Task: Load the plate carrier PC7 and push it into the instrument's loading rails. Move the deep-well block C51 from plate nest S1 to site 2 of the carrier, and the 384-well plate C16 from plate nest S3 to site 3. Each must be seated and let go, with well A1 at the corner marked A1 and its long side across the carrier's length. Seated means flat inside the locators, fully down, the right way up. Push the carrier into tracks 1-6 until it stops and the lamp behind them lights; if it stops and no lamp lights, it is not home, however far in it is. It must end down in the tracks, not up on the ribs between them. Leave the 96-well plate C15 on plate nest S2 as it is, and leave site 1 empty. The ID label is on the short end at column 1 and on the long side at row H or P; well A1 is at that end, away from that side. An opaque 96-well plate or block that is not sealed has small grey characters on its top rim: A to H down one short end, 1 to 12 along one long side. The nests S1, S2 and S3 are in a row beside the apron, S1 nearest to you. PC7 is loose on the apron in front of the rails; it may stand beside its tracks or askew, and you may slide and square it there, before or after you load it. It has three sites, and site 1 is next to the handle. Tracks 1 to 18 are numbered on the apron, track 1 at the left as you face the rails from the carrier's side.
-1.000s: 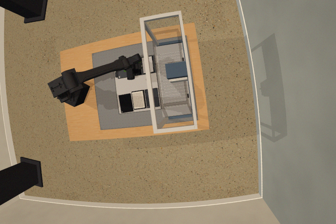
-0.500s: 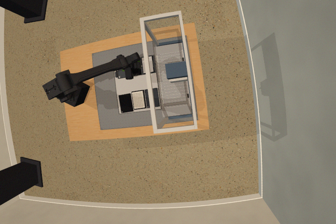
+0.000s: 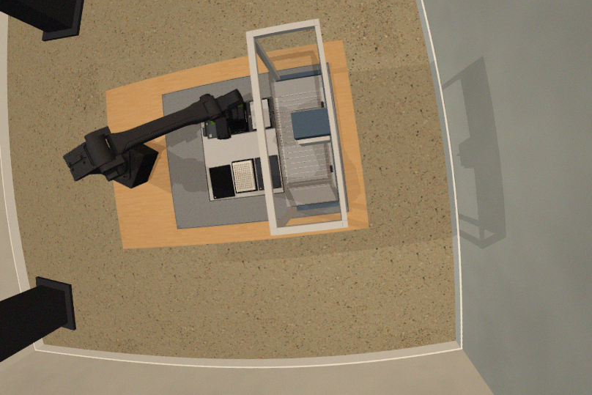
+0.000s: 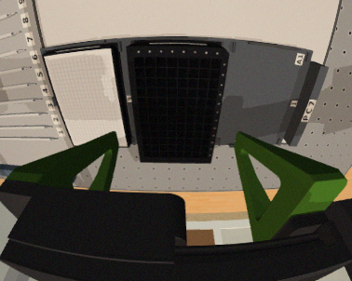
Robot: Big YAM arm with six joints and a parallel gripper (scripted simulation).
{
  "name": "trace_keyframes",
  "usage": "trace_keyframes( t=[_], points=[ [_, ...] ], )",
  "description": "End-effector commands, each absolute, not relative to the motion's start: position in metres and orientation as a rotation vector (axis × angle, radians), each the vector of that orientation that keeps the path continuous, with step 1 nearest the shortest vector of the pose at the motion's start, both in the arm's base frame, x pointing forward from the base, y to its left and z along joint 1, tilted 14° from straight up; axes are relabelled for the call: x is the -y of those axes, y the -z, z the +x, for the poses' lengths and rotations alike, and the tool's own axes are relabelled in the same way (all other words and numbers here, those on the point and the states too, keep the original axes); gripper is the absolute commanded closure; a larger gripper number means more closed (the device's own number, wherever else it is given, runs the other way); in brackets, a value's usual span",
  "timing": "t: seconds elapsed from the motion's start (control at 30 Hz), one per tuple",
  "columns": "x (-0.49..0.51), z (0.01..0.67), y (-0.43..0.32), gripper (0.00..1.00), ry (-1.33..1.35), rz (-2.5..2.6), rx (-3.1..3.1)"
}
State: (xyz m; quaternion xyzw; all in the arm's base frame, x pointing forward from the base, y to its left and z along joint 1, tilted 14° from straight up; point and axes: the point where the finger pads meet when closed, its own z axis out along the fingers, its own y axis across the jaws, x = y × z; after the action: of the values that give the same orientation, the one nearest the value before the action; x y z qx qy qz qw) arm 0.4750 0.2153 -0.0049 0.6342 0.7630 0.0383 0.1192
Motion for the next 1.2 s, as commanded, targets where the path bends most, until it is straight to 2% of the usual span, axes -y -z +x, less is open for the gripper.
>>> trace_keyframes(
  t=[0.0,0.1,0.13,1.17],
  points=[
    [-0.233,0.487,-0.032,0.04,-0.192,1.841,-2.205],
    [-0.223,0.484,-0.016,0.04,-0.155,1.848,-2.214],
    [-0.225,0.466,-0.017,0.2,-0.13,1.784,-2.269],
    [-0.194,0.294,0.008,0.2,0.019,0.62,-2.8]
  ],
)
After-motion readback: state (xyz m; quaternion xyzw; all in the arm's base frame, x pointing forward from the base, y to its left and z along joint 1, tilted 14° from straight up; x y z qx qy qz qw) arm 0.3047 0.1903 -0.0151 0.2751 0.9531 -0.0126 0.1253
